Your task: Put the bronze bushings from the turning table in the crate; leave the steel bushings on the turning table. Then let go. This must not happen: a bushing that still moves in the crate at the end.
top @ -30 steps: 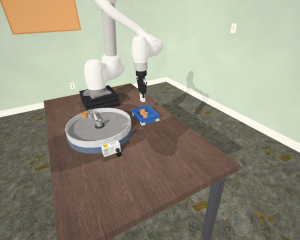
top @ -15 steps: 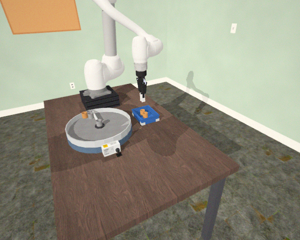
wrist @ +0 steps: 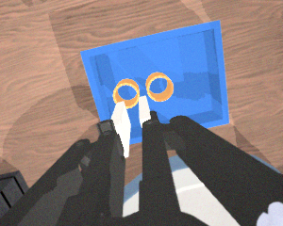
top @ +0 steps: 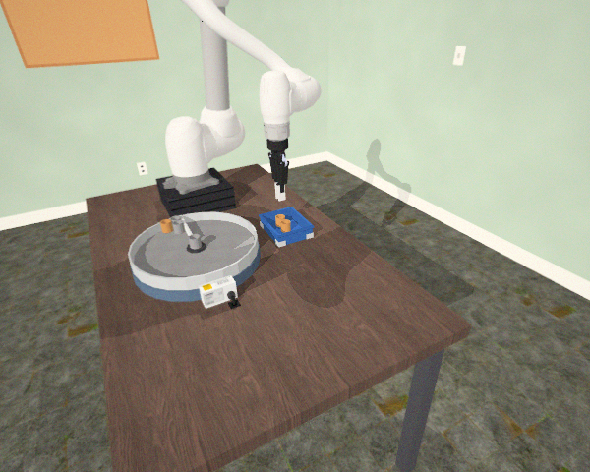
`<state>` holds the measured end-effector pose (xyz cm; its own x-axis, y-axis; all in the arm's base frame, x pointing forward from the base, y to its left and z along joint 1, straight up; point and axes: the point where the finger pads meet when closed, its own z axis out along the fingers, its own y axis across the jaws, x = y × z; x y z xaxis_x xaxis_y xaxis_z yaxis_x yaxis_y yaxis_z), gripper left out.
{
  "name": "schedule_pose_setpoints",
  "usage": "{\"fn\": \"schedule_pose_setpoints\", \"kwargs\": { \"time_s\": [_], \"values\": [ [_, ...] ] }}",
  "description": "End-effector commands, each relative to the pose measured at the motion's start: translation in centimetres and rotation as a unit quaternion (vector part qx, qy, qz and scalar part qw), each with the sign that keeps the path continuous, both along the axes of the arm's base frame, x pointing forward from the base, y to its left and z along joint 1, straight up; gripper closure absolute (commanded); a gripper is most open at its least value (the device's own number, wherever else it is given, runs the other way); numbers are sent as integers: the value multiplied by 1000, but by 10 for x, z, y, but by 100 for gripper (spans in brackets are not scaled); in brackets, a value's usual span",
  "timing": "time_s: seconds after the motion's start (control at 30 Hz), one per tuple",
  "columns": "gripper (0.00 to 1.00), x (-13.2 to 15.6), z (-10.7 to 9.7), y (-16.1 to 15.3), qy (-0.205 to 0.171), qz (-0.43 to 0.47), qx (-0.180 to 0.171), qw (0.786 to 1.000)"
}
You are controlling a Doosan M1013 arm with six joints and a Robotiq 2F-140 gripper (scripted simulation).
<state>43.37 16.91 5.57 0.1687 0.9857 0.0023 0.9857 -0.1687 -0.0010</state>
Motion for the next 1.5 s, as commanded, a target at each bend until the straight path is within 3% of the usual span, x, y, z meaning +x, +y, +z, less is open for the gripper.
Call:
{"fn": "schedule_pose_setpoints", "kwargs": {
  "time_s": [0.0, 0.67, 0.97, 1.2, 1.47],
  "values": [
    [90, 0, 0, 0, 0, 0, 0, 1000],
    [90, 0, 0, -1, 0, 0, 0, 1000],
    [90, -6, 0, -15, 0, -7, 0, 1000],
    [90, -22, 0, -53, 0, -26, 0, 1000],
    [90, -50, 0, -119, 0, -58, 0, 998]
  ]
}}
